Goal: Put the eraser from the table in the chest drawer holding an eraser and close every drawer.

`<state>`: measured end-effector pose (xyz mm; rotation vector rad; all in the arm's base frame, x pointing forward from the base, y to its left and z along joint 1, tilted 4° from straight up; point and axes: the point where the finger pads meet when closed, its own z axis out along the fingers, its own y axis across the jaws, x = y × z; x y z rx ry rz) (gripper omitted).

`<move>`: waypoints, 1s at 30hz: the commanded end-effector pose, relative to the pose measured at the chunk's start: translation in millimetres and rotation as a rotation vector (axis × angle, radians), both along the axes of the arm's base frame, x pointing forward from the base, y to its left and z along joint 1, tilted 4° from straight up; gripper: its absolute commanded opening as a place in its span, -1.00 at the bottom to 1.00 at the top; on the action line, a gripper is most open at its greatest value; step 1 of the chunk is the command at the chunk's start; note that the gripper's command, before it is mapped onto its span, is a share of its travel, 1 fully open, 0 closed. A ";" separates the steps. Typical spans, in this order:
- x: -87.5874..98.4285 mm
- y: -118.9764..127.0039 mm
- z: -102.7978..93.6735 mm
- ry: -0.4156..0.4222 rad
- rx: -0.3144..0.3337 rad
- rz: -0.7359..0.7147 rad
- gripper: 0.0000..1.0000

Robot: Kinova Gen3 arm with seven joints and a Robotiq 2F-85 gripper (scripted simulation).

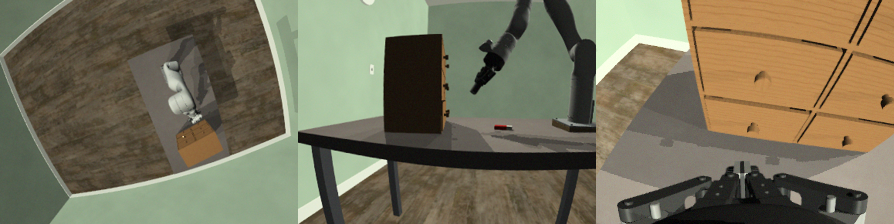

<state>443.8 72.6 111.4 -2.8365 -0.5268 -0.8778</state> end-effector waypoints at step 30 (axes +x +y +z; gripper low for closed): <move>-8.9 -8.9 15.3 -0.056 -0.117 0.409 -1.00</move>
